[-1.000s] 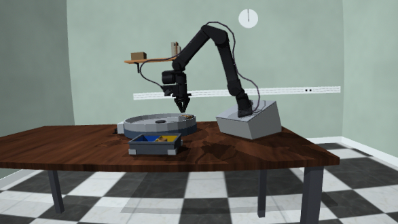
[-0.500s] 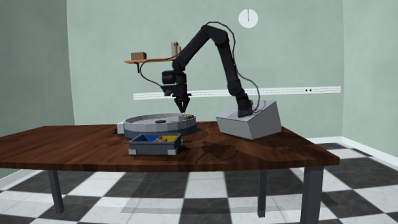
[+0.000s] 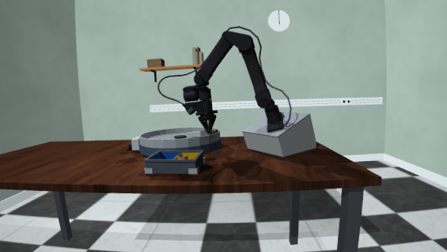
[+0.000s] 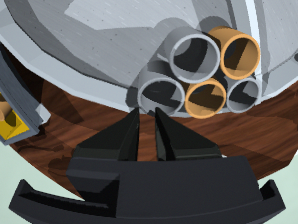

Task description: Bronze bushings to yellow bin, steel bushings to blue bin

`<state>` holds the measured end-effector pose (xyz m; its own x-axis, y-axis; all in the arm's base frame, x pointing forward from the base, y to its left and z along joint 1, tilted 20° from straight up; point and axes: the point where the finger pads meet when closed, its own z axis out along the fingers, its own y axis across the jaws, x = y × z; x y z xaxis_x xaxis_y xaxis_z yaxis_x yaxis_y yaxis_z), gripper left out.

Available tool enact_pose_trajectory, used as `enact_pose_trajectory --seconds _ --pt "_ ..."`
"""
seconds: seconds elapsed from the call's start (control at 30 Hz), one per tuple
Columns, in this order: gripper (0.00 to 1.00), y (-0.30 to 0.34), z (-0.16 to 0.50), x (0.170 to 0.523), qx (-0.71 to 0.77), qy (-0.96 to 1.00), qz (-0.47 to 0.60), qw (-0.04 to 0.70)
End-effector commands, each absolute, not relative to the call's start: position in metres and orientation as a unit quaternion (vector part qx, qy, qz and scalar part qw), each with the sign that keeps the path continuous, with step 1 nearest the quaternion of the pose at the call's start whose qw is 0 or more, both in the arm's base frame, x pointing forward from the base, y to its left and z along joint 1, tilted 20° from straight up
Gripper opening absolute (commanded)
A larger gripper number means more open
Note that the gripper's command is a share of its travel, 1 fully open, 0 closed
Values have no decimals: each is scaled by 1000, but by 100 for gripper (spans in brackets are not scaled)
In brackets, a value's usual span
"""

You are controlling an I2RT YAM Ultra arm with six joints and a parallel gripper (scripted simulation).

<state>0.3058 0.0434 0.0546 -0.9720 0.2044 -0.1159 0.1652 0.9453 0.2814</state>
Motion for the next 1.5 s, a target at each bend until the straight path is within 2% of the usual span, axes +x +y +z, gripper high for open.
enact_pose_trajectory --seconds 0.0,1.47 --pt "14 38 78 332 99 976 138 134" --pt "14 38 78 332 95 977 140 130"
